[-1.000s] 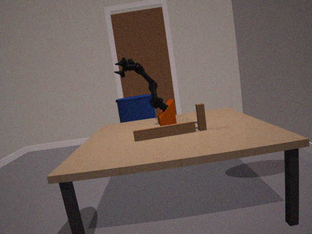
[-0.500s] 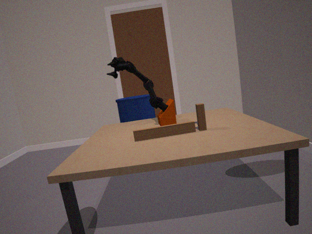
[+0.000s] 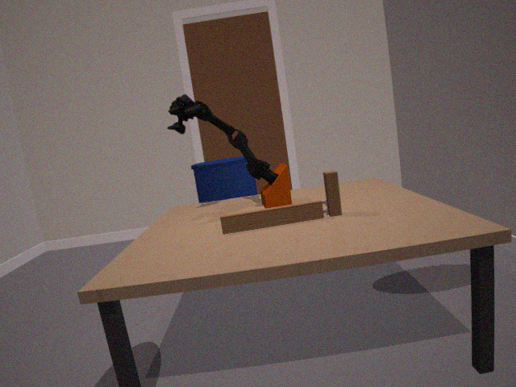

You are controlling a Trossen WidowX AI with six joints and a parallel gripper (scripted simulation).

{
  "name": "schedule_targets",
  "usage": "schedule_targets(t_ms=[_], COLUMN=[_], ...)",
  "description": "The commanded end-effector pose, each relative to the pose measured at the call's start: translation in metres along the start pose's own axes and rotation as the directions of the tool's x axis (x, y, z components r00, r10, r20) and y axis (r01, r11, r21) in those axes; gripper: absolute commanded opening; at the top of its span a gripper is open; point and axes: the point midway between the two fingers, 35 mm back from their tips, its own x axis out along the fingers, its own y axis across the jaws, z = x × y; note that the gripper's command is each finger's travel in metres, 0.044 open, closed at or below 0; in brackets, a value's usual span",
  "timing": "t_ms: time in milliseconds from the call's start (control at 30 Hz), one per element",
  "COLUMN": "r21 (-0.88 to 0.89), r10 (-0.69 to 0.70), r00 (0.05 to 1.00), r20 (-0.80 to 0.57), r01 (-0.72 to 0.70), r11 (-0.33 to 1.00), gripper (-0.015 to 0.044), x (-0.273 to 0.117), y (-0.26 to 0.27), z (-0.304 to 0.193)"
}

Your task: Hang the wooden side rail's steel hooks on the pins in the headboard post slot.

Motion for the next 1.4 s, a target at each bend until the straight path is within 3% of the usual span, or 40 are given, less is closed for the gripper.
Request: schedule_targets(t_ms=[0, 100, 300, 467, 700, 1033, 1367], r21=[0.044, 0.104, 0.229, 0.204, 0.305, 0.454, 0.446], r10=[0.031, 0.102, 0.104, 0.119, 0.116, 0.104, 0.05], r00=[0.997, 0.985, 0.965, 0.943, 0.907, 0.783, 0.632], r20=[-0.069, -0.14, -0.241, -0.312, -0.404, -0.613, -0.773], r01=[-0.028, -0.088, -0.048, -0.055, 0.014, 0.241, 0.486], r11=[0.999, 0.991, 0.972, 0.977, 0.952, 0.858, 0.751], gripper=[0.044, 0.044, 0.044, 0.044, 0.044, 0.044, 0.044], x=[0.027, 0.046, 0.089, 0.096, 0.127, 0.171, 0.152], y=[0.011, 0.023, 0.042, 0.049, 0.067, 0.121, 0.166], z=[-0.017, -0.036, -0.073, -0.102, -0.146, -0.278, -0.422])
